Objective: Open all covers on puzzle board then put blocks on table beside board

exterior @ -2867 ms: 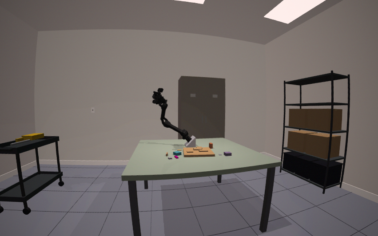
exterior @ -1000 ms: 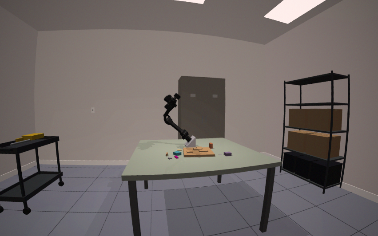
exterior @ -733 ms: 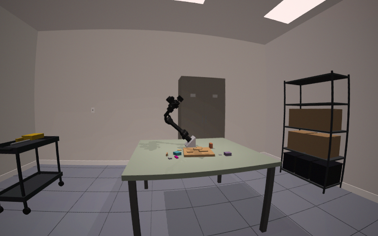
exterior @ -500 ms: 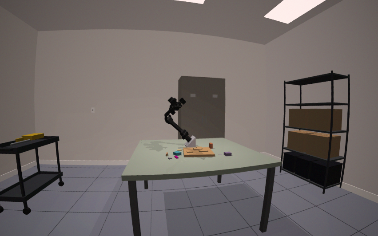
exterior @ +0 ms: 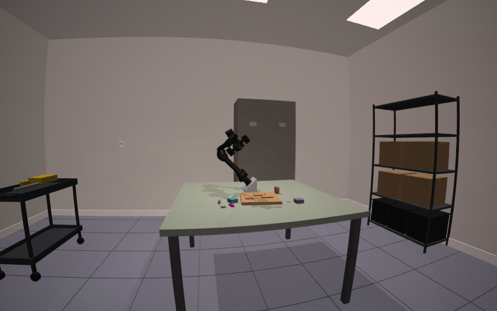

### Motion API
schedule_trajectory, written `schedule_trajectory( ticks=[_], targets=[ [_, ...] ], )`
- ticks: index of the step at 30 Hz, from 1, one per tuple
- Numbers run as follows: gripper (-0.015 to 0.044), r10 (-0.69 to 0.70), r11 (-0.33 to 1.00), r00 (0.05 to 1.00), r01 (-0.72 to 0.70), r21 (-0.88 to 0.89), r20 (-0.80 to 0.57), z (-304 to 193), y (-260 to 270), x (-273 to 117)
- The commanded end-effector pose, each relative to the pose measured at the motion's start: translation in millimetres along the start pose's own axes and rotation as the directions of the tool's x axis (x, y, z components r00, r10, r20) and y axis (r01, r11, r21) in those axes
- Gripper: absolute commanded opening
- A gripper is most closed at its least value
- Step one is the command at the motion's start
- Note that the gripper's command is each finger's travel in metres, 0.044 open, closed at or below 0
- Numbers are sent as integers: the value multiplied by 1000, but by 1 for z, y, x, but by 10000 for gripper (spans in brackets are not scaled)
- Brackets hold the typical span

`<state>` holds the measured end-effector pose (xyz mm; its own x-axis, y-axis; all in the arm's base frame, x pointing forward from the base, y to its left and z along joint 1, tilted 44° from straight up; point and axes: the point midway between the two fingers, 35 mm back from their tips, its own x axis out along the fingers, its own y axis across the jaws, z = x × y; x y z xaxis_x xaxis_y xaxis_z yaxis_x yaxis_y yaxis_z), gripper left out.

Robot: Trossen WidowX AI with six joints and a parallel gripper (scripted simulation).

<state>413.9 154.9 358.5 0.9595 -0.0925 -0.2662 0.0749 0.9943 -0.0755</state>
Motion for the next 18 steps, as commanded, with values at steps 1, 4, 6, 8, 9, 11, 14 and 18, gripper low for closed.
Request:
schedule_trajectory(
  ticks=[1, 4, 6, 8, 9, 11, 14, 18],
  targets=[
    [0, -28, 999, 998, 27, -19, -57, -18, -3, 10],
    [0, -49, 998, 993, 46, -37, -103, -33, -6, 16],
    [0, -64, 997, 989, 58, -50, -134, -43, -8, 20],
    [0, -80, 996, 983, 70, -64, -165, -52, -10, 24],
    [0, -88, 995, 980, 76, -71, -180, -57, -11, 25],
    [0, -104, 993, 972, 88, -85, -210, -67, -14, 29],
    [0, -129, 989, 958, 105, -106, -255, -82, -18, 33],
    [0, -165, 982, 935, 127, -137, -313, -102, -24, 38]
  ],
)
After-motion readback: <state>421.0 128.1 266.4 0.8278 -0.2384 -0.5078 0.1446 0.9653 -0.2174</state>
